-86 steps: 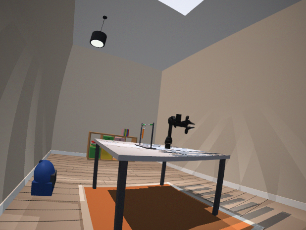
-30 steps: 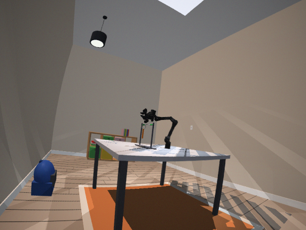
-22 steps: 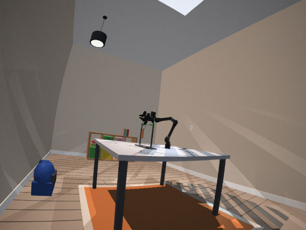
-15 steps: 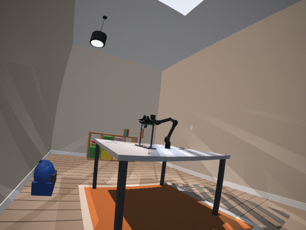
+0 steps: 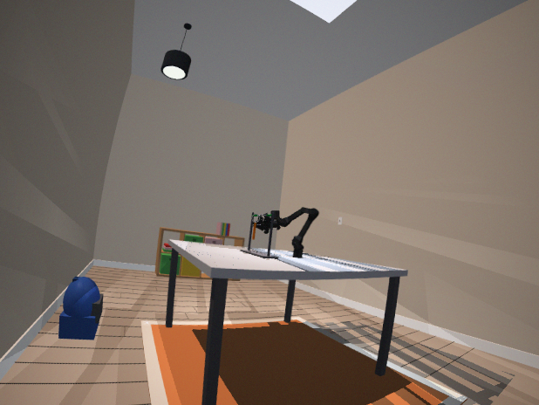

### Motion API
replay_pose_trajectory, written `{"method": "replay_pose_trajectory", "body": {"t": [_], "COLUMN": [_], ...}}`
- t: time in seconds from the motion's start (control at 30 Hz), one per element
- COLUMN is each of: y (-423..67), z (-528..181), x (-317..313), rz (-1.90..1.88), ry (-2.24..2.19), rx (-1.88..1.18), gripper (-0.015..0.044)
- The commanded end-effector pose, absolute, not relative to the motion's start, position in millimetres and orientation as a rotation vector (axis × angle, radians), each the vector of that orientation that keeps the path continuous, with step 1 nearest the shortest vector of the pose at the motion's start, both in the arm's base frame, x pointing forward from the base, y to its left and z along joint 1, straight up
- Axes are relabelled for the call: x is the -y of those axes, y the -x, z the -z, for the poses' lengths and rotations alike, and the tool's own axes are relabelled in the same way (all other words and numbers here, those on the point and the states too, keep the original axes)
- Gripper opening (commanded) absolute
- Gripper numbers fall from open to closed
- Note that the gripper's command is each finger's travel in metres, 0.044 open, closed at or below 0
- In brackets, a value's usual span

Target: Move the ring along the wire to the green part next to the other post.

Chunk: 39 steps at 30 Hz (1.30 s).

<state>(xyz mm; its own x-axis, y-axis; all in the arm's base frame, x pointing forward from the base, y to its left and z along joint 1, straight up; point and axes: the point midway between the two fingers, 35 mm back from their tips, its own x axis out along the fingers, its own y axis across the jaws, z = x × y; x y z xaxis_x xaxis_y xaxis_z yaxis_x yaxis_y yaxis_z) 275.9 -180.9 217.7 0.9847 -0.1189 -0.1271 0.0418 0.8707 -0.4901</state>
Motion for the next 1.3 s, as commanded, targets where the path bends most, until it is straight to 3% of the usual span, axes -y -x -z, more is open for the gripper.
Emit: {"method": "replay_pose_trajectory", "body": {"t": [0.0,0.47,1.27], "y": [-256.2,-207.0,-257.2], "z": [-182.2,-93.4,-134.2], "x": [164.1,105.9,104.8], "rz": [0.057,-0.001,0.007], "ry": [0.37,-0.014,0.009], "rx": [-0.174,-0.22,-0.164], "gripper": [0.016,0.016,0.016]}}
